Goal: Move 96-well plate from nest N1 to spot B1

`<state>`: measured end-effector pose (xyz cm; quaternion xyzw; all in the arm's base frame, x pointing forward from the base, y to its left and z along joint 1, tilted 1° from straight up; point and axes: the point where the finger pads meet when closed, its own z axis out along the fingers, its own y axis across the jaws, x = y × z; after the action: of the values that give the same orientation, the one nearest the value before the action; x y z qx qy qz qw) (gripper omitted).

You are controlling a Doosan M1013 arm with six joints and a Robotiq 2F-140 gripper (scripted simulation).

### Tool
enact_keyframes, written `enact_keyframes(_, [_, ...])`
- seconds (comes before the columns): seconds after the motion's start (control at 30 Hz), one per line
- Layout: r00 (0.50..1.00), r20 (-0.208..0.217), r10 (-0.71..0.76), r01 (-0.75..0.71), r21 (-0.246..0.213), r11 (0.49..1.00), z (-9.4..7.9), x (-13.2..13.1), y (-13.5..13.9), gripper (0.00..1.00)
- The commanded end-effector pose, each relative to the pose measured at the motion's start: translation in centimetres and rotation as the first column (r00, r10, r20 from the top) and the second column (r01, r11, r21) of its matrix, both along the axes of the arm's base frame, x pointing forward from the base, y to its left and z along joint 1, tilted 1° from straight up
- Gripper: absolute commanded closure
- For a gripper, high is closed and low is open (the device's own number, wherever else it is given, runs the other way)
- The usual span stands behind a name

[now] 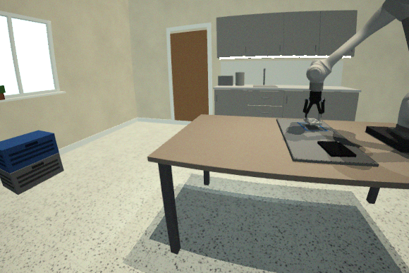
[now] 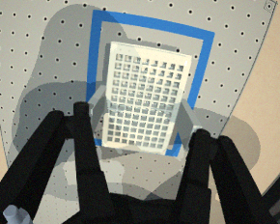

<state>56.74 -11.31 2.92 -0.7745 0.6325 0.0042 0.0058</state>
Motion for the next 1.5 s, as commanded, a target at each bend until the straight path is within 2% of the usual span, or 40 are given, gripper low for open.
enact_keyframes(0.0, [1.000,0.000,0.000,0.000,0.000,1.000,-0.5,0.0,0.0,1.00])
enact_keyframes(0.37, [1.000,0.000,0.000,0.000,0.000,1.000,-1.9,0.0,0.0,1.00])
enact_keyframes(1.47, [1.000,0.000,0.000,0.000,0.000,1.000,-2.1,0.0,0.0,1.00])
